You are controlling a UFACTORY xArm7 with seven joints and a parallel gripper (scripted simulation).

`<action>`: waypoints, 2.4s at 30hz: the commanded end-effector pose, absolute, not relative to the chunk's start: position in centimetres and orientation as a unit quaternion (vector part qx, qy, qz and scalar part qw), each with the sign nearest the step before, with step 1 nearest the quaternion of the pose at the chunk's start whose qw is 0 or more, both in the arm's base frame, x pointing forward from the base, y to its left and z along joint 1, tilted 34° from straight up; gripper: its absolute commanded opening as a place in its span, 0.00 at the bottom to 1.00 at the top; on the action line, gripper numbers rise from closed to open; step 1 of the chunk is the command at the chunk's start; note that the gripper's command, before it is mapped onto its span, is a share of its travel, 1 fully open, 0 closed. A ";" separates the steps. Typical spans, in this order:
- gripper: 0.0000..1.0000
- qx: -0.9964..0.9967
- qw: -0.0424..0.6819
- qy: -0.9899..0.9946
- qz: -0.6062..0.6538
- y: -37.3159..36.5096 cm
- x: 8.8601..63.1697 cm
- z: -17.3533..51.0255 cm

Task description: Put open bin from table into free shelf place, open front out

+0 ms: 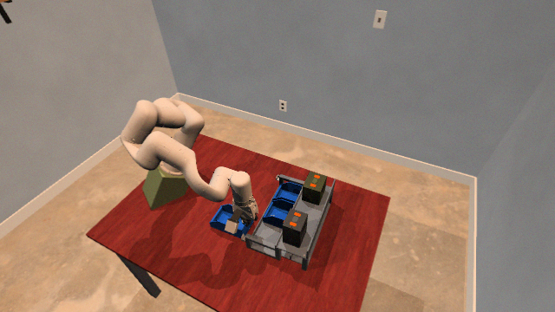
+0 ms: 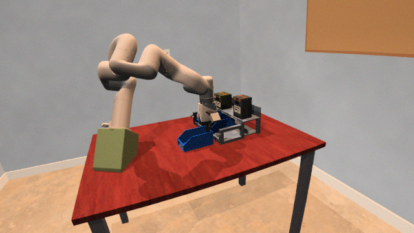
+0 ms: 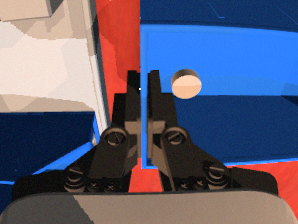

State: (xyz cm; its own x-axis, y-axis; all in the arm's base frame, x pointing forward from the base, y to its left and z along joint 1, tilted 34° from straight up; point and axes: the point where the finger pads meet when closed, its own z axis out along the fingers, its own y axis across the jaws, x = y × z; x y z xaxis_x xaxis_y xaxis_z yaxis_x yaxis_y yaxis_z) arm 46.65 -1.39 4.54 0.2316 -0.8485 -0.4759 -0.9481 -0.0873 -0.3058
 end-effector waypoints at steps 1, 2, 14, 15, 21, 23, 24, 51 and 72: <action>0.00 -0.732 0.283 0.614 0.086 -1.5 46.8 4.7; 0.00 -0.732 0.283 0.614 0.086 -1.5 46.8 4.7; 0.00 -0.732 0.283 0.614 0.086 -1.5 46.8 4.7; 0.00 -0.732 0.283 0.614 0.086 -1.5 46.8 4.7; 0.00 -0.732 0.283 0.614 0.086 -1.5 46.8 4.7; 0.00 -0.732 0.283 0.614 0.086 -1.5 46.8 4.7; 0.00 -0.732 0.283 0.614 0.086 -1.5 46.8 4.7; 0.00 -0.732 0.283 0.614 0.086 -2.1 46.5 5.6; 0.00 -0.732 0.283 0.614 0.086 -2.9 46.1 6.9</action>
State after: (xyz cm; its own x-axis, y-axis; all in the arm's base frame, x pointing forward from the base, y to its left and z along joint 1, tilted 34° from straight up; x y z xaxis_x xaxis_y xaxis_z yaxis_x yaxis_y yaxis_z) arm 46.19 -2.41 6.19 0.2319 -0.8483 -0.4761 -0.9482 -0.0878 -0.3054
